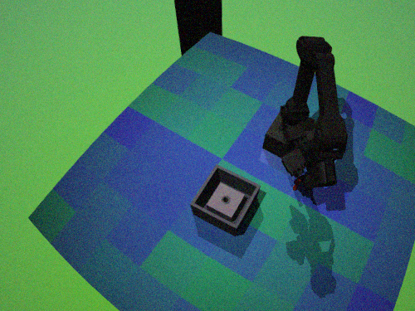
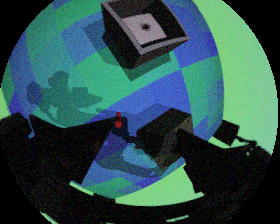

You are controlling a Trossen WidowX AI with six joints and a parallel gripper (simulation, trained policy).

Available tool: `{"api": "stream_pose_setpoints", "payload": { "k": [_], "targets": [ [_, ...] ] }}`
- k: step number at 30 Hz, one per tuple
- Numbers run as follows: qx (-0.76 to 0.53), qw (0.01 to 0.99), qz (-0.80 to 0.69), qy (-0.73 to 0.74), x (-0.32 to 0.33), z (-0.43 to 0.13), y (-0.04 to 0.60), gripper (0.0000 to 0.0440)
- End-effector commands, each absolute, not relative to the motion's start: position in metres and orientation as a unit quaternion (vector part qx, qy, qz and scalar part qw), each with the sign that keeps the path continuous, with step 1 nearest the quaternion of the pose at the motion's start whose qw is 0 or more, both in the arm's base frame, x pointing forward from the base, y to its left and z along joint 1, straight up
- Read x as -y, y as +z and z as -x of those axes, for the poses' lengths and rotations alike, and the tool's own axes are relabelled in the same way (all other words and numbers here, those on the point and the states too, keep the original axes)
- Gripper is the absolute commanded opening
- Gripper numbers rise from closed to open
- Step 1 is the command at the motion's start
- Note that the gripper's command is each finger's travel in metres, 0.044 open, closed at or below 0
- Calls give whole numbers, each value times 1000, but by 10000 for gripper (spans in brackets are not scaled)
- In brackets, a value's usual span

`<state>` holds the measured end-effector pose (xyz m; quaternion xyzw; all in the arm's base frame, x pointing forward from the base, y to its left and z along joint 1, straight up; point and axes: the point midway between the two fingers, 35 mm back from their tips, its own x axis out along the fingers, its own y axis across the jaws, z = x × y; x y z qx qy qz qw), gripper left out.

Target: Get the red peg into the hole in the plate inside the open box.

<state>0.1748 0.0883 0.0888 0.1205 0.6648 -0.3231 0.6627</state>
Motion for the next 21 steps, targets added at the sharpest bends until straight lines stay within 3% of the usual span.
{"api": "stream_pose_setpoints", "payload": {
  "k": [1, 21],
  "targets": [
    [-657, 653, -145, -346, -93, -173, 72, 440],
    [-609, 656, -264, -359, -117, -182, -19, 424]
  ]
}}
